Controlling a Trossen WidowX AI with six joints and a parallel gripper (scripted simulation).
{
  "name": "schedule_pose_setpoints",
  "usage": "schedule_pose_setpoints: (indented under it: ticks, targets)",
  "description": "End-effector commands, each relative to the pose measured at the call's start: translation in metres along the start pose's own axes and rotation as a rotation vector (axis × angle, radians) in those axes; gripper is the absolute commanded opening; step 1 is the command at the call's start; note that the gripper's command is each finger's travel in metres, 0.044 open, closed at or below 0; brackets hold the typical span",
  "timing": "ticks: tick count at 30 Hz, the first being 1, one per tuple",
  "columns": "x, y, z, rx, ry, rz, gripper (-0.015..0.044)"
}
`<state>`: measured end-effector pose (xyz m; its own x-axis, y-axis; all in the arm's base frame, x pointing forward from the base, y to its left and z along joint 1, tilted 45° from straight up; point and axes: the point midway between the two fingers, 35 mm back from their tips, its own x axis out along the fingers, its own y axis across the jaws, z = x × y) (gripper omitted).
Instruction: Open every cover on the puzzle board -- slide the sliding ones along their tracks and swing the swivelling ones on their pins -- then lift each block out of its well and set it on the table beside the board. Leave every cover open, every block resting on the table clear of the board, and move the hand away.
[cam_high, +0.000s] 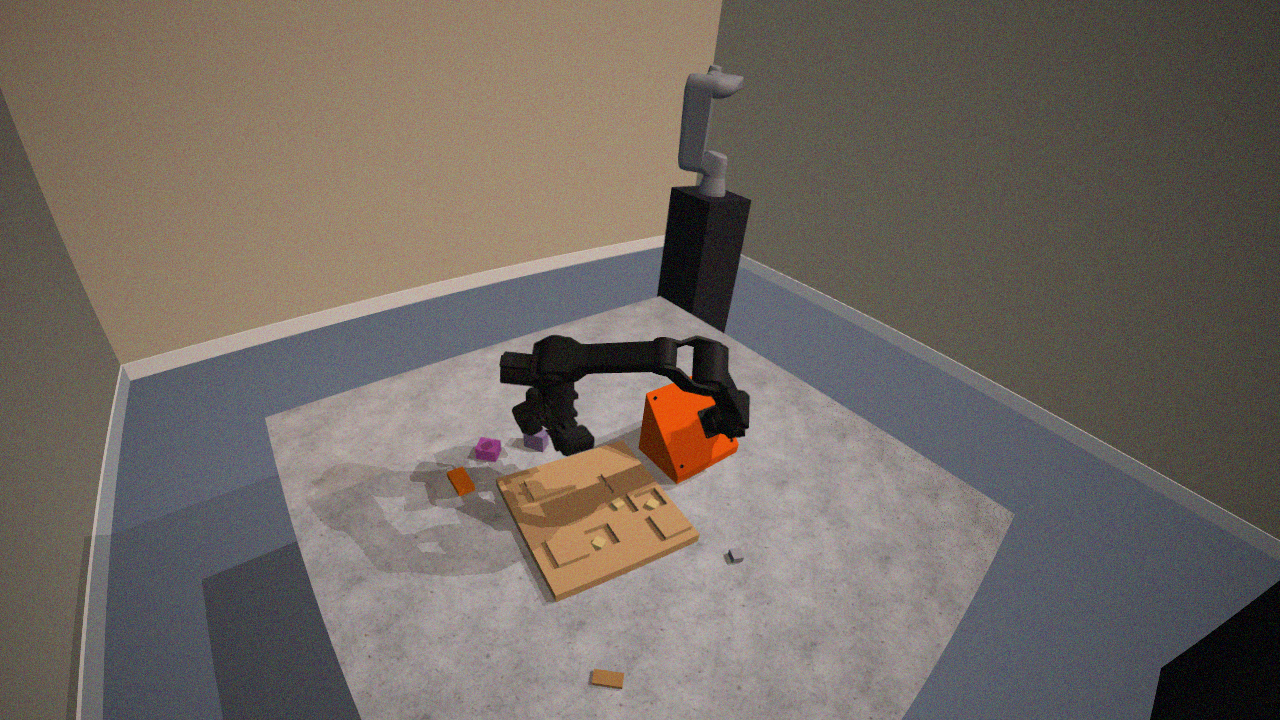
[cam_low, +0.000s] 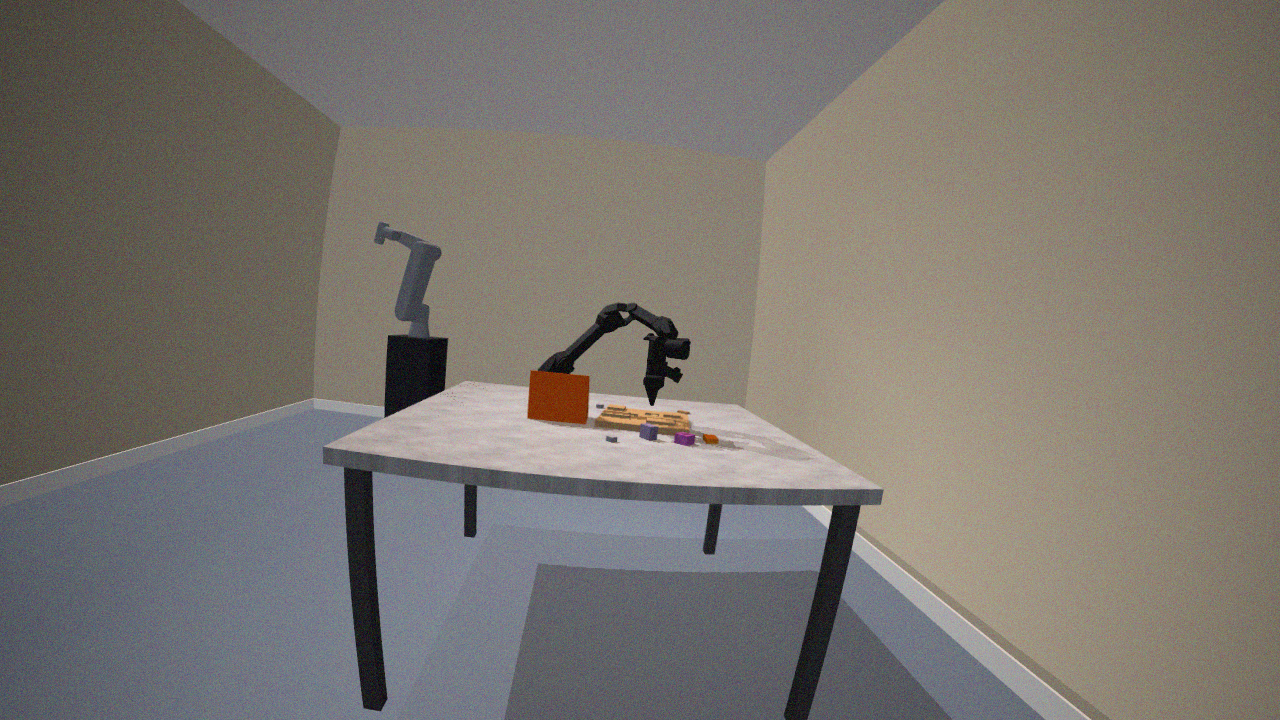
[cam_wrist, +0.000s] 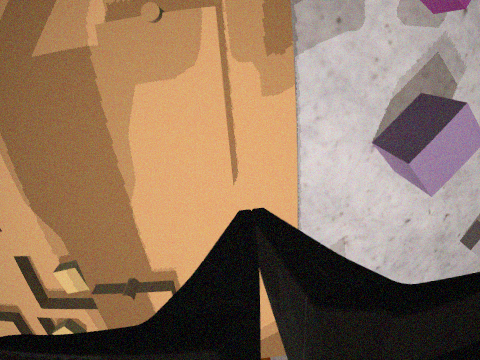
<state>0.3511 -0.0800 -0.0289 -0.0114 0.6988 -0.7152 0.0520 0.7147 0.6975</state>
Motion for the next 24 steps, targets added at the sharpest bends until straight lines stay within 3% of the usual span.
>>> schedule_pose_setpoints:
  ticks: [1,24]
  targets:
    - [-0.0001,-0.0022,0.0013,0.019,0.002,-0.003,0.0000]
    - [0.0043,-0.0024,0.0017,0.019,0.001,-0.003,0.0000]
